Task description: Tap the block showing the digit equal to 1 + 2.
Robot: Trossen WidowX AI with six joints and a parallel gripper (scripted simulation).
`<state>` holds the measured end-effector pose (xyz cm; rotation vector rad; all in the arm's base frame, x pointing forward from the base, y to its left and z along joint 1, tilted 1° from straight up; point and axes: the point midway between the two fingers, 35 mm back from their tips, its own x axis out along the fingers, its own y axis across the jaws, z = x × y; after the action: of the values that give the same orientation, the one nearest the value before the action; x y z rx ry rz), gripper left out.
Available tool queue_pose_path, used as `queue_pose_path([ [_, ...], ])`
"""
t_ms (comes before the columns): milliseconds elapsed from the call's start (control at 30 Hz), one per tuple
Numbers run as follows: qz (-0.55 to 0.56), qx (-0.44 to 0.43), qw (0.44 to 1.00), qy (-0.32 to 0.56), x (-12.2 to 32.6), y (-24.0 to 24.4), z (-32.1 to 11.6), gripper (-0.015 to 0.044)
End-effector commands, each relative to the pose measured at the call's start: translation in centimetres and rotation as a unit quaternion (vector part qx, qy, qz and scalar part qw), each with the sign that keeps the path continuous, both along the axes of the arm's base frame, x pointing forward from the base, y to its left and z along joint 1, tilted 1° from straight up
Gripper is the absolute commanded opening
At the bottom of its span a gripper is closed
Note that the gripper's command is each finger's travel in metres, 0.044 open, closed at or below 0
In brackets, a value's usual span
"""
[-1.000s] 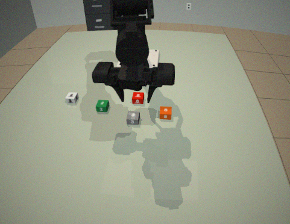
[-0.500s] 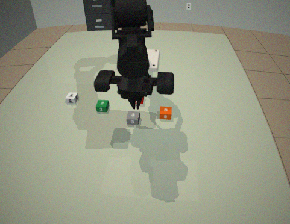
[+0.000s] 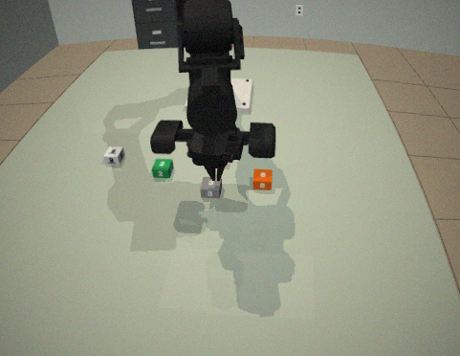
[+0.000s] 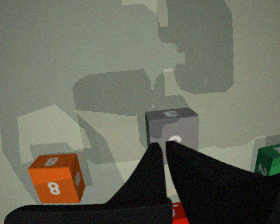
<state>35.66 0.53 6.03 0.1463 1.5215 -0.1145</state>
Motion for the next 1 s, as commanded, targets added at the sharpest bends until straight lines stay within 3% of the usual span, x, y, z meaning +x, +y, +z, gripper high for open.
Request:
queue_pose_path([
  [0,0.0,0.0,1.0,0.005,-0.1,0.0,-1.0,0.002],
  [400,0.0,0.0,1.0,0.005,-0.2,0.0,-1.7,0.002],
  [500,0.0,0.0,1.0,0.004,-0.2,0.0,1.0,0.002],
  [633,0.0,0.0,1.0,0.005,-0.3,0.0,1.3,0.002],
  [967,0.0,0.005,1.0,0.007,-5.9,12.1,7.6,0.0283],
])
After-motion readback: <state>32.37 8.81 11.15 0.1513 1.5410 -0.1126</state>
